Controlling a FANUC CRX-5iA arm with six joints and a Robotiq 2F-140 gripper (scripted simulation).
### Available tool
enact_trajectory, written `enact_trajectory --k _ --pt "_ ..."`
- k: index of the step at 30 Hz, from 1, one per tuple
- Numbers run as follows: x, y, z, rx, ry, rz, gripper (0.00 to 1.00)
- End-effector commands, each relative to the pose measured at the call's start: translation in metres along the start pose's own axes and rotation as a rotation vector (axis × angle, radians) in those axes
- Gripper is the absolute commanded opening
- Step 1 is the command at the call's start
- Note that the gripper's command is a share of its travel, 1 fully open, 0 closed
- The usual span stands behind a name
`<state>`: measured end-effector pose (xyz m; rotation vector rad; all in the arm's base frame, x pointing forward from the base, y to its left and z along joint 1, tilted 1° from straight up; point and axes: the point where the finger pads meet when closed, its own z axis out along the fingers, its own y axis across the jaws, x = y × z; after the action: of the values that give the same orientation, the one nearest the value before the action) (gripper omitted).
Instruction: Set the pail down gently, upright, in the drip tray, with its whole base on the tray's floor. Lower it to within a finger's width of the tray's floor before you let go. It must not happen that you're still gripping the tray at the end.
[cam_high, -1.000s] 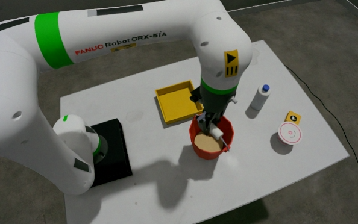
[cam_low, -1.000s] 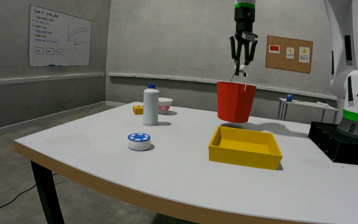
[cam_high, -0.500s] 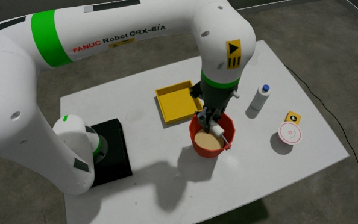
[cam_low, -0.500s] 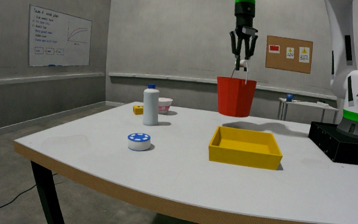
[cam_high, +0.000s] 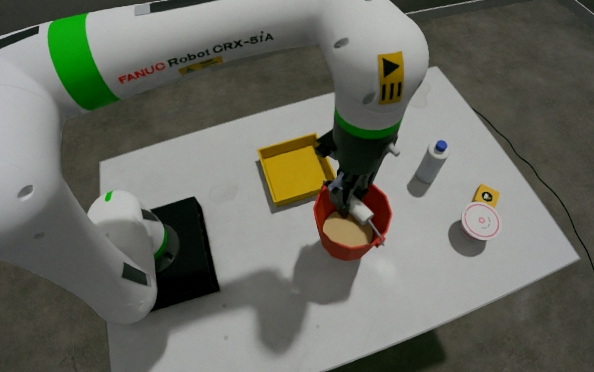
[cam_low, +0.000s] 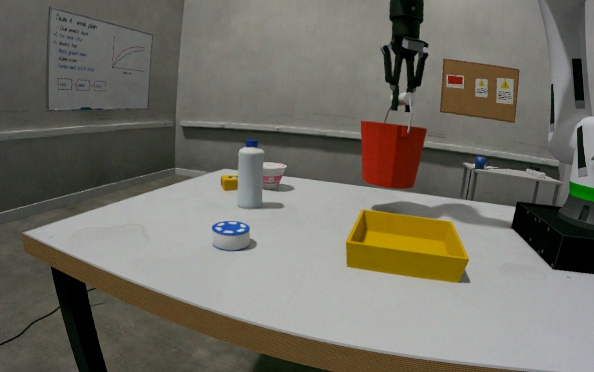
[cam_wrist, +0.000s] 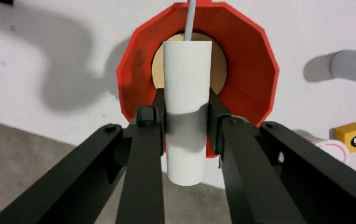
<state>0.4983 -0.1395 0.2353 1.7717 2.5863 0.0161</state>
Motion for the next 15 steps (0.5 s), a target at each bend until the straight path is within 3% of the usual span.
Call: enact_trajectory --k 1,15 --pt "-0.0004 0.0002 -0.0032 -0.001 -0.001 0.000 0.10" --pt "-0.0003 0.0002 -0.0089 -0.001 -0.001 0.000 0.10"
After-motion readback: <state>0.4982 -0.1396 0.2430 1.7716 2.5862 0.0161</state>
